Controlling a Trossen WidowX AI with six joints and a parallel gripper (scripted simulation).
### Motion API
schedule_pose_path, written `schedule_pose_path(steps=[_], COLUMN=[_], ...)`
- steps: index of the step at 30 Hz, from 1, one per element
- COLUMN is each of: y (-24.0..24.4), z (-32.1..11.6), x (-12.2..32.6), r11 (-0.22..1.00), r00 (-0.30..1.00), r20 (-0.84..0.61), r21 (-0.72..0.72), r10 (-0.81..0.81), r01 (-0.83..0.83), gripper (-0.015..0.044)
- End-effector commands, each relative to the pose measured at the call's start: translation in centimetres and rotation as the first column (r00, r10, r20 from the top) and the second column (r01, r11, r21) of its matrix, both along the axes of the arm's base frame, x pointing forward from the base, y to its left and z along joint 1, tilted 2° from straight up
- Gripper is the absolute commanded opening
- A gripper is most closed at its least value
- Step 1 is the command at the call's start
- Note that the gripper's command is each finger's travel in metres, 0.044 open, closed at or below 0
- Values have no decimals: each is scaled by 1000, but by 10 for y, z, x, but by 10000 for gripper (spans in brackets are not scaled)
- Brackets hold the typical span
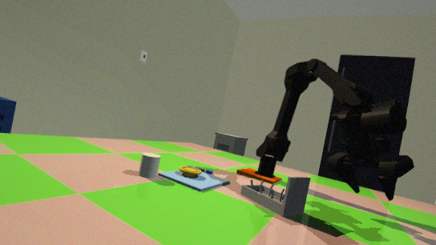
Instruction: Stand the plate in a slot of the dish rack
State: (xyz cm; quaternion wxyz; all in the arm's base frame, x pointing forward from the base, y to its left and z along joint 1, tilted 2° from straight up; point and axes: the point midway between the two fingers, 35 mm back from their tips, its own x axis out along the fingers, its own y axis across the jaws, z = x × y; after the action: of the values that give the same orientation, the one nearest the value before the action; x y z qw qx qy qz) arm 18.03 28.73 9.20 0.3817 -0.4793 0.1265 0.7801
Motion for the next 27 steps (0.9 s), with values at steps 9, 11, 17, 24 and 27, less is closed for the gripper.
schedule_pose_path(steps=[9, 11, 17, 24, 27], y=[-43, -51, -77, -114, -128], z=[-1, -1, -2, -1, -2], x=[55, 62, 88, 116, 123], r11=[946, 927, 847, 706, 649], r00=[949, 932, 855, 718, 663], r20=[-23, -27, -27, -18, -18], r21=[-95, -111, -155, -204, -226], r10=[-315, -362, -518, -695, -748], r01=[311, 357, 509, 678, 727], gripper=[400, 400, 400, 400, 400])
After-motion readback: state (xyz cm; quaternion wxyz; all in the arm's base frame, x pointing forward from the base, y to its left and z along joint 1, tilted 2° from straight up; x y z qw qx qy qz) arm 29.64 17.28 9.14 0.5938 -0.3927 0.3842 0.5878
